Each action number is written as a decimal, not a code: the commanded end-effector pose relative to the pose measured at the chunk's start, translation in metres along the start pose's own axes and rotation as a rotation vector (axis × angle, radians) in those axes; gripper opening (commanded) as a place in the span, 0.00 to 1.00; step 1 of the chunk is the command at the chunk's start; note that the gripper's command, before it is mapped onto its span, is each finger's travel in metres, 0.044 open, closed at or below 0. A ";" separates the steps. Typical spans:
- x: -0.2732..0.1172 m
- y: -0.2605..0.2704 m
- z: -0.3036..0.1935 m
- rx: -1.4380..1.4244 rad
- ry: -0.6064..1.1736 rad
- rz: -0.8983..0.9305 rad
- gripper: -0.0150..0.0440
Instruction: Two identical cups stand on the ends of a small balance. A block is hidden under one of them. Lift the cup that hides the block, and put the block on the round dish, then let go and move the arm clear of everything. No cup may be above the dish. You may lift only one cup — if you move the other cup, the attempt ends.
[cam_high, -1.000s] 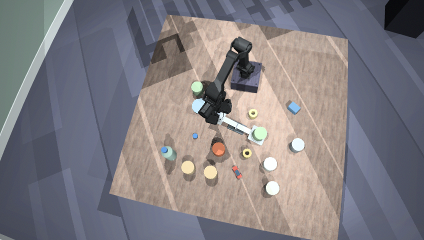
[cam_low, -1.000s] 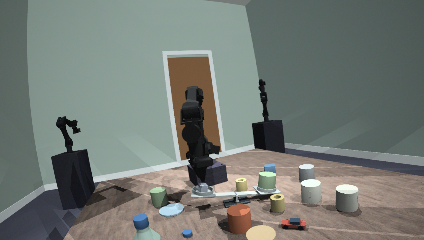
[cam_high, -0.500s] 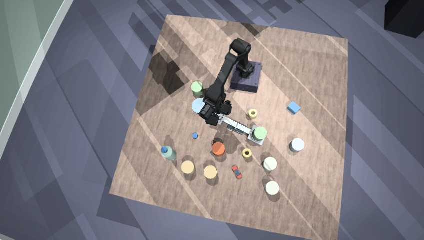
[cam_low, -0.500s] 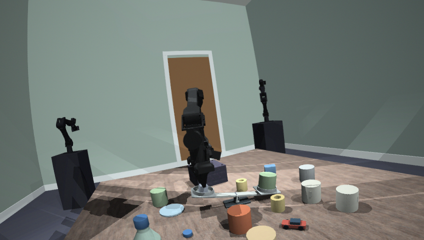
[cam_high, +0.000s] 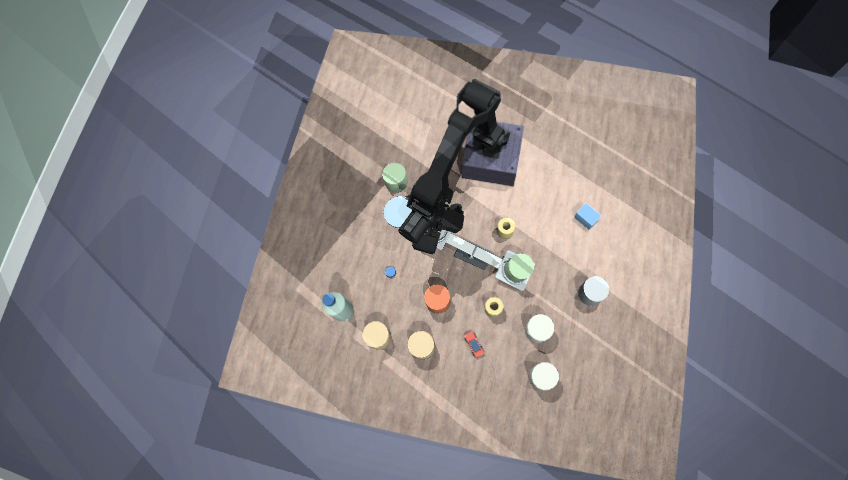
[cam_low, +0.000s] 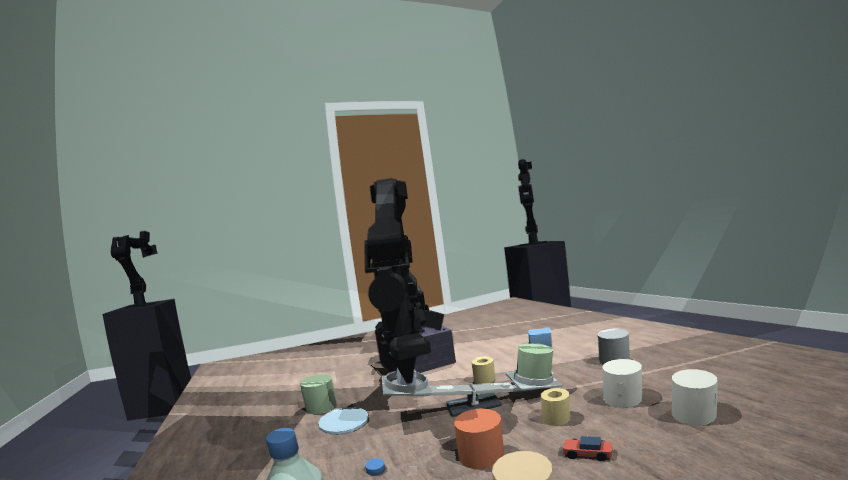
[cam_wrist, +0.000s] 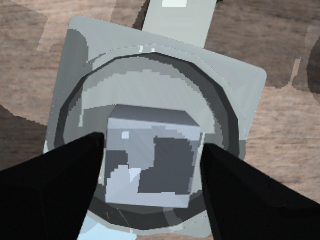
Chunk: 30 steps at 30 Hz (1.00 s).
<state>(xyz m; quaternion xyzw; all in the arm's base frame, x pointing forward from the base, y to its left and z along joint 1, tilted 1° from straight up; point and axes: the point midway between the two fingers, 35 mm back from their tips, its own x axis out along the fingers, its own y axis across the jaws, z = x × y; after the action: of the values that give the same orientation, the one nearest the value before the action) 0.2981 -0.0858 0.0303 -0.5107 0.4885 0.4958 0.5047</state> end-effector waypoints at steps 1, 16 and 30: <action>0.003 0.002 0.001 0.007 -0.001 0.005 0.49; -0.035 -0.003 -0.001 0.007 -0.001 0.005 0.25; -0.092 0.001 0.000 0.007 -0.001 0.005 0.25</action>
<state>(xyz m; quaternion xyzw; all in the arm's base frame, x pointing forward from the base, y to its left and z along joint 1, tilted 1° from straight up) 0.2958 -0.0860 0.1189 -0.5102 0.4892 0.4949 0.5055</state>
